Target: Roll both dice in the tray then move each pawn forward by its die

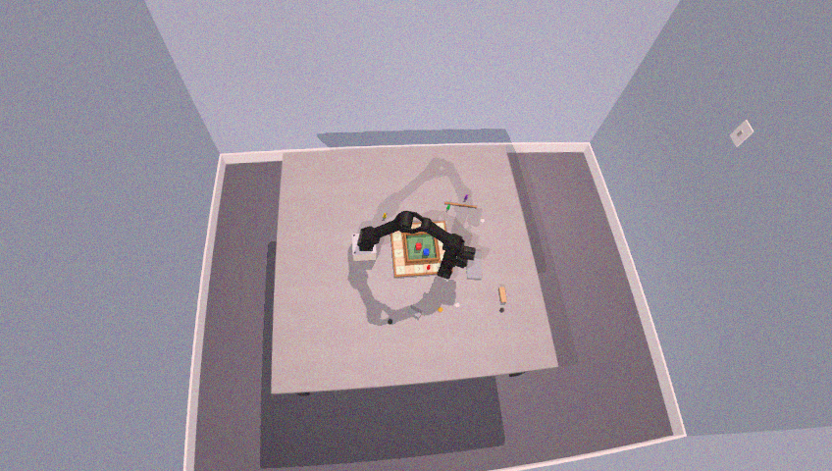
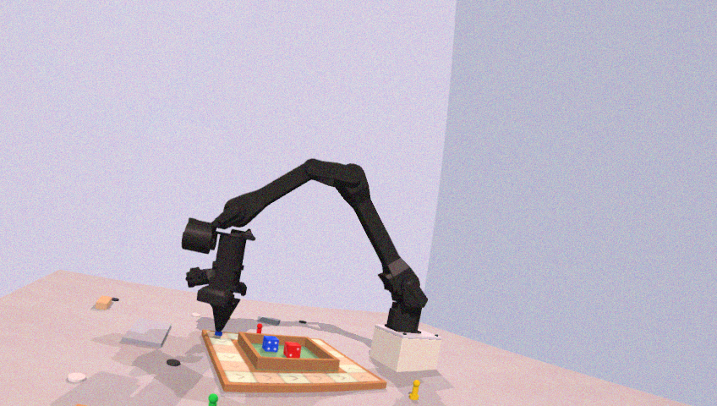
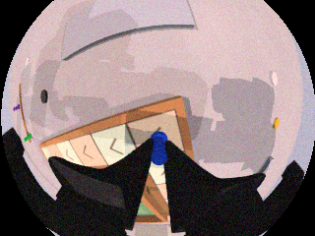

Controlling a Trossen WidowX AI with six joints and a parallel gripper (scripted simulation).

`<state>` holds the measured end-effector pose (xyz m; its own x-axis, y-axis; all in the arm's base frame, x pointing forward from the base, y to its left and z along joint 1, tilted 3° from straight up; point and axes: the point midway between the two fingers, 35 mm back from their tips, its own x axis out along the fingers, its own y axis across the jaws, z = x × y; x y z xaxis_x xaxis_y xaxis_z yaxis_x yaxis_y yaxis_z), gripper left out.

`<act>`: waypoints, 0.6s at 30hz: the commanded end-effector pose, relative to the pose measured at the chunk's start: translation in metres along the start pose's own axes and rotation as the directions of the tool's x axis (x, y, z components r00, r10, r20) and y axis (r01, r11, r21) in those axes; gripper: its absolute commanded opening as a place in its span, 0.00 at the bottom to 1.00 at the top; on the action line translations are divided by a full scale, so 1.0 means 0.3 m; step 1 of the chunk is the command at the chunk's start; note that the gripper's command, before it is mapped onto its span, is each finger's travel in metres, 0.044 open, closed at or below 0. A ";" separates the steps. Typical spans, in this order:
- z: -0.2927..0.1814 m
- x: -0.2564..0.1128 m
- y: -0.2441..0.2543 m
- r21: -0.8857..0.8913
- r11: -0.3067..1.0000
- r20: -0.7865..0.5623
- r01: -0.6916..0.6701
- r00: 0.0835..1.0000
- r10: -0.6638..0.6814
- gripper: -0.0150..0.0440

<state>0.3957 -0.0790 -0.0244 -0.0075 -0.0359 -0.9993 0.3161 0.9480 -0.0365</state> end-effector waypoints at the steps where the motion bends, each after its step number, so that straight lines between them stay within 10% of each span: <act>1: 0.000 0.002 0.001 0.004 1.000 -0.001 -0.004 1.000 0.004 0.25; 18: 0.011 -0.363 -0.005 0.004 1.000 0.000 -0.005 1.000 0.005 0.25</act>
<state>0.4001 -0.0791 0.0629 -0.0150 -0.0346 -0.9993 0.3141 0.9487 -0.0375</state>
